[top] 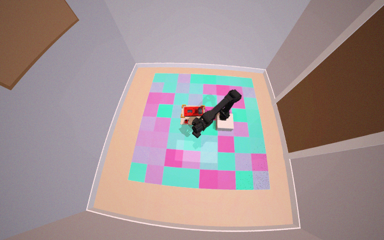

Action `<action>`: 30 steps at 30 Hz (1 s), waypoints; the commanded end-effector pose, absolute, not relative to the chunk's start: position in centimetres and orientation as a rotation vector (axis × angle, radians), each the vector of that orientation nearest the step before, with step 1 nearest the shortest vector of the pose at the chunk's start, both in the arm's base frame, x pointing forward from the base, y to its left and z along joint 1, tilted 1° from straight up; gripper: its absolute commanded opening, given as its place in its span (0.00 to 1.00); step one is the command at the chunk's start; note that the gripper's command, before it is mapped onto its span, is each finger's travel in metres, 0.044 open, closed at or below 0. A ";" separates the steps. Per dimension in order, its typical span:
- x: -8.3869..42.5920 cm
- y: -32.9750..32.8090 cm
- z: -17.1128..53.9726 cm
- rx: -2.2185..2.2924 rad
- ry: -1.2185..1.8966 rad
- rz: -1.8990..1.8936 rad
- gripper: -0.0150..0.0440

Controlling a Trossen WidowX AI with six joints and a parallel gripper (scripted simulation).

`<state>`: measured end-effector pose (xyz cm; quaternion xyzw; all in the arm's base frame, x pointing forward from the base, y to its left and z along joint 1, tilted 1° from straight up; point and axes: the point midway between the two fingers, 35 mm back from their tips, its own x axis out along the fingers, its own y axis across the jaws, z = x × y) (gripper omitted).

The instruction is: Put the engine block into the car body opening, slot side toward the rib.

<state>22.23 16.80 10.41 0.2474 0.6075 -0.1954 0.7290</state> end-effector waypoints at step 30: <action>26.0 13.7 2.4 1.135 1.272 -1.094 1.00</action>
